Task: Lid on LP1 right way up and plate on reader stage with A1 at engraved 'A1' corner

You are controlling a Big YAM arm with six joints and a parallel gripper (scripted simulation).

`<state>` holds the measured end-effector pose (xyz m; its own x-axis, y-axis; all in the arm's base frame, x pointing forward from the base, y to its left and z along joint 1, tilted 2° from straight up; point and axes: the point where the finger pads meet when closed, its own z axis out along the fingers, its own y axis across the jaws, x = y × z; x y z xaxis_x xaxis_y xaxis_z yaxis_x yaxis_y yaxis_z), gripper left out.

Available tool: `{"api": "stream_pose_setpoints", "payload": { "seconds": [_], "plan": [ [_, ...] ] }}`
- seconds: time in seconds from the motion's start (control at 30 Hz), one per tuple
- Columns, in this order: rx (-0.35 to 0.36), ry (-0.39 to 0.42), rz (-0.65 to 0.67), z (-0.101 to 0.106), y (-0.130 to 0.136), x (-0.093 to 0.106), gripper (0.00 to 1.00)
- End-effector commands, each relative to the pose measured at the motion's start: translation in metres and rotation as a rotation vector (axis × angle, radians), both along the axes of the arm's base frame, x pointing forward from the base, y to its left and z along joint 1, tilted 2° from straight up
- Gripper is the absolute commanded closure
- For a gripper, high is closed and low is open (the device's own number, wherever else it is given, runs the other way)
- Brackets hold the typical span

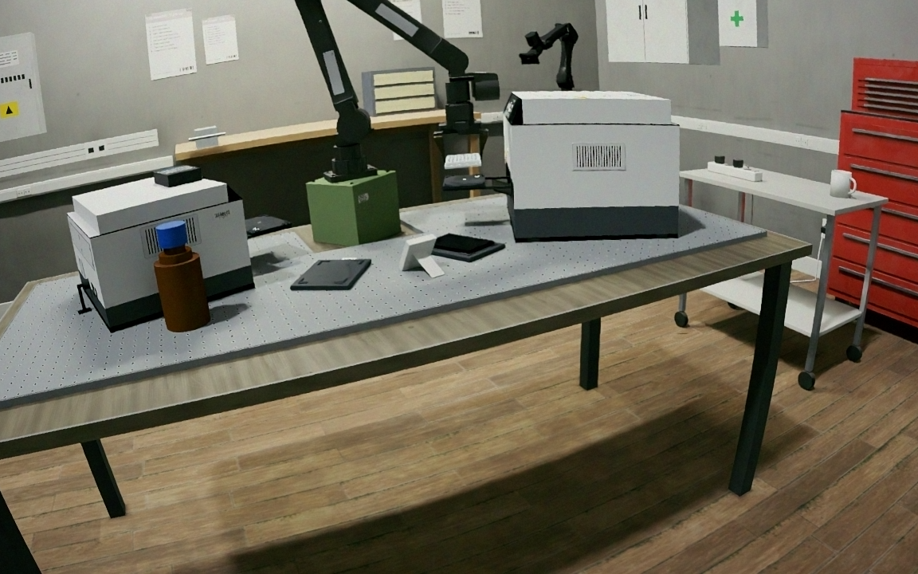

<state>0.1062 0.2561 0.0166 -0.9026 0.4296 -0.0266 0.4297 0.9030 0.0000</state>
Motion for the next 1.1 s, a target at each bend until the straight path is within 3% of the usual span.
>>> {"api": "stream_pose_setpoints", "payload": {
  "seconds": [0.0, 1.07],
  "plan": [
    [0.029, -0.012, -0.015, 0.0062, 0.0063, 0.005, 0.14],
    [0.032, -0.013, -0.01, 0.0021, 0.0093, 0.004, 0.14]
  ]
}}
